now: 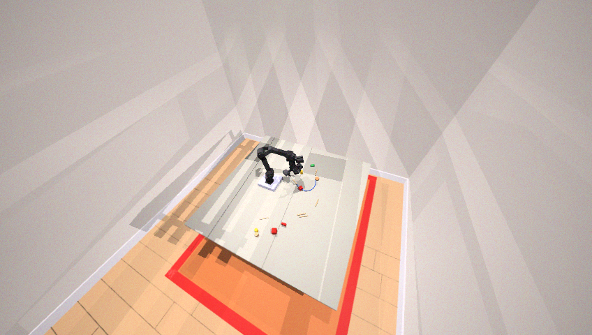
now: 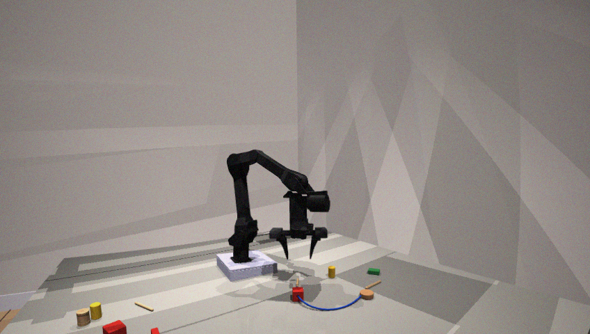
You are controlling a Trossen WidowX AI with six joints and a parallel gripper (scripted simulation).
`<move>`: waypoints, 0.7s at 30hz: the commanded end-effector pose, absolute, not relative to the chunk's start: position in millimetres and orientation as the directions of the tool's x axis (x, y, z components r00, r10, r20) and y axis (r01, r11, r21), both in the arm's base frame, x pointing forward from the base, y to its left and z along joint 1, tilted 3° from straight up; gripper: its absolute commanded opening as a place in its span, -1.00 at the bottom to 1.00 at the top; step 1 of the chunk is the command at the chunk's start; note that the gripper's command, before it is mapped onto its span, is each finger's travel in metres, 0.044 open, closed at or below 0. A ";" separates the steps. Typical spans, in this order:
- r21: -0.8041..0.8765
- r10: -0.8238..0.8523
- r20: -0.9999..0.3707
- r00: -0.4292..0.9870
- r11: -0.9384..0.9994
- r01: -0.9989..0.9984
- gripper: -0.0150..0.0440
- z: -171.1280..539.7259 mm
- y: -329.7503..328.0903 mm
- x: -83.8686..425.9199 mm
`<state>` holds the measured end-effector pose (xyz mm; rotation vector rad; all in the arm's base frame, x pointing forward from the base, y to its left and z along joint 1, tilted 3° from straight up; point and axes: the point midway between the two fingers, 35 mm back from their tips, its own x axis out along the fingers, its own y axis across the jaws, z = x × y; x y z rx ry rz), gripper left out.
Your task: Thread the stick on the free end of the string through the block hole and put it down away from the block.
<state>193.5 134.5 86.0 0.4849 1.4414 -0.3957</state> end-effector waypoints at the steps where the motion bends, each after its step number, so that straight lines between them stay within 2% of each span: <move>1: 0.080 0.033 -0.995 0.097 0.841 0.535 1.00 104.5 133.9 193.9; 21: 0.078 0.031 -0.995 0.095 0.839 0.539 1.00 109.6 132.9 193.1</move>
